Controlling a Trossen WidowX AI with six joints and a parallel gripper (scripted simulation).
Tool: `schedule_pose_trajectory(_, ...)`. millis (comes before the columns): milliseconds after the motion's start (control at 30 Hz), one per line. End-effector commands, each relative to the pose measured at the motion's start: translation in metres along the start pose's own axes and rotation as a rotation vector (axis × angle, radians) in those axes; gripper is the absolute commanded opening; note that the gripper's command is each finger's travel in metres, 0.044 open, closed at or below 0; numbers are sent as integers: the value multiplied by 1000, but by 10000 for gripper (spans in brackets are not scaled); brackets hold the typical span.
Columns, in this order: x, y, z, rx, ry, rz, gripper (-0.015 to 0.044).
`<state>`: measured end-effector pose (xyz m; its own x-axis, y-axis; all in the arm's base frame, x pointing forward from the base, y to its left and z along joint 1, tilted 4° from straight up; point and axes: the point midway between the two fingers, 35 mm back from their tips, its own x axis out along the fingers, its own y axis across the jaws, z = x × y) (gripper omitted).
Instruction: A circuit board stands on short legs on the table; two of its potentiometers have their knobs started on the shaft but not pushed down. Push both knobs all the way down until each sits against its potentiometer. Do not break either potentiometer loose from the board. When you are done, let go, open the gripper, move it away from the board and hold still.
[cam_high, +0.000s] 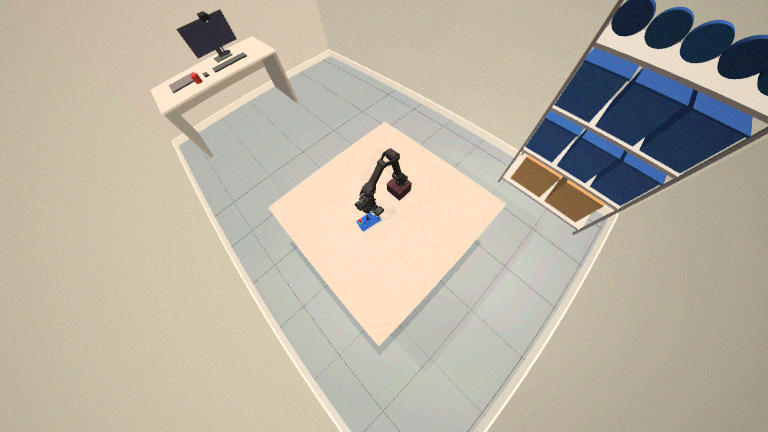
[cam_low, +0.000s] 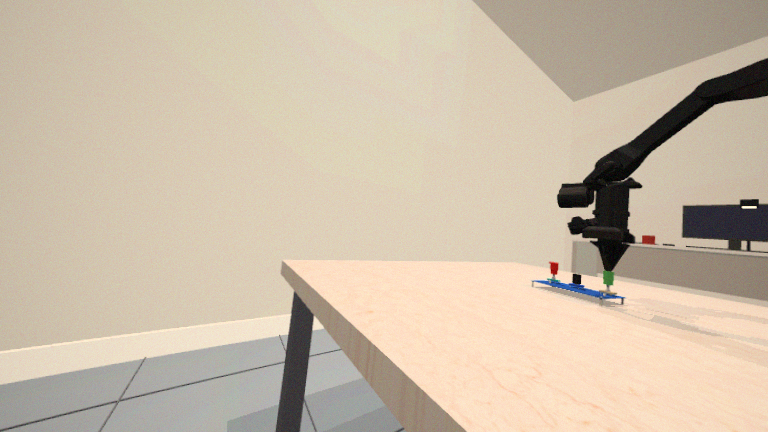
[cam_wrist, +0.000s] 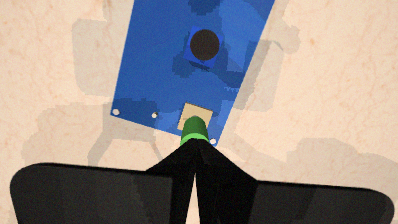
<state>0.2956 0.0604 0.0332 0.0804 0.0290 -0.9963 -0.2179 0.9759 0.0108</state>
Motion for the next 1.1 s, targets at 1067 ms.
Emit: schedule_pose_trajectory(1067,11,1,-1,4,2,5,0)
